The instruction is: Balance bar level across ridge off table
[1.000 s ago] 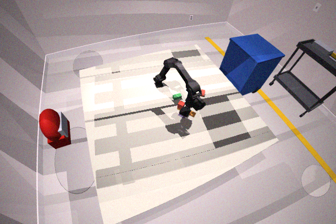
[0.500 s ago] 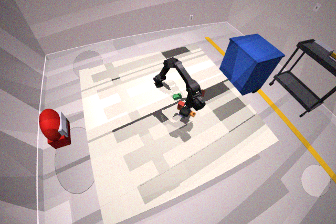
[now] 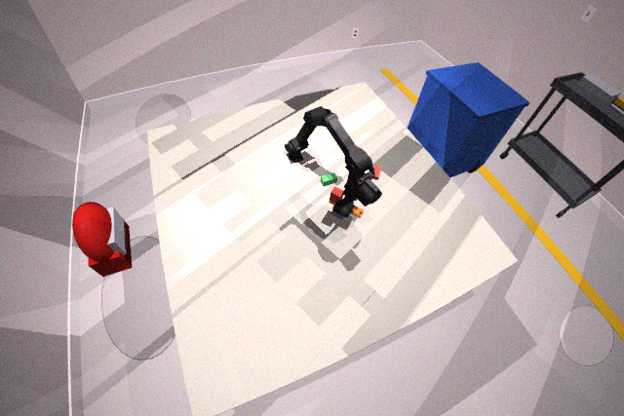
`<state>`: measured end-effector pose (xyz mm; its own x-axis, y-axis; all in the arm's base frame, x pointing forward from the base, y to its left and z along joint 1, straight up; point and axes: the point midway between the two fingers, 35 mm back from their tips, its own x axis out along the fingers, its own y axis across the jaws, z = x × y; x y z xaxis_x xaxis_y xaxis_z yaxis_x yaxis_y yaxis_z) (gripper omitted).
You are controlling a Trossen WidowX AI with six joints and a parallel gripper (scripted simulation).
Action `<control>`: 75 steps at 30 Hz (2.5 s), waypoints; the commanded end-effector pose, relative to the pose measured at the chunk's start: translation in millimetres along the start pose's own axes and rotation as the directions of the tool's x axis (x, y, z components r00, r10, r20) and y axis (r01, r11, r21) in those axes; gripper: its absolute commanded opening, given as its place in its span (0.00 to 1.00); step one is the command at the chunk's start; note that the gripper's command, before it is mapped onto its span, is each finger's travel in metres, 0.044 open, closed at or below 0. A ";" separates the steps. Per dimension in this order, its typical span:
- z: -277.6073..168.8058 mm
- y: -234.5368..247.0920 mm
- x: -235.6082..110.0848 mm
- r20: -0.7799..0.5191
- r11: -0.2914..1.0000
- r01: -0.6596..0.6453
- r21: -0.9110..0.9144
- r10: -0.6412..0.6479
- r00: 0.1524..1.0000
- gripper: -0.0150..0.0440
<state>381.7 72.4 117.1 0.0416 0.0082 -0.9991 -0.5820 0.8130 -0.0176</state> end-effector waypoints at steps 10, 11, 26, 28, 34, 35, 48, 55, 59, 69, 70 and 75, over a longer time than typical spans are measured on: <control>0.0 0.0 0.0 0.000 1.000 0.000 0.000 0.000 1.000 0.25; 0.0 0.0 0.0 0.000 1.000 0.000 0.000 0.000 1.000 0.25; 0.0 0.0 0.0 0.000 1.000 0.000 0.000 0.000 1.000 0.25; 0.0 0.0 0.0 0.000 1.000 0.000 0.000 0.000 1.000 0.25; 0.0 0.0 0.0 0.000 1.000 0.000 0.000 0.000 1.000 0.39; 0.0 0.0 0.0 0.000 1.000 0.000 0.000 0.000 1.000 0.43; 0.0 0.0 0.0 0.000 1.000 0.000 0.000 0.000 1.000 0.54; 0.0 0.0 0.0 0.000 1.000 0.000 0.000 0.000 1.000 0.54; 0.0 0.0 0.0 0.000 1.000 0.000 0.000 0.000 1.000 0.54; 0.0 0.0 0.0 0.000 1.000 0.000 0.000 0.000 1.000 0.54; 0.0 0.0 0.0 0.000 1.000 0.000 0.000 0.000 1.000 0.54; 0.0 0.0 0.0 0.000 1.000 0.000 0.000 0.000 1.000 0.55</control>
<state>381.8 72.4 117.3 0.0421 0.0083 -0.9991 -0.5820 0.8130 -0.0178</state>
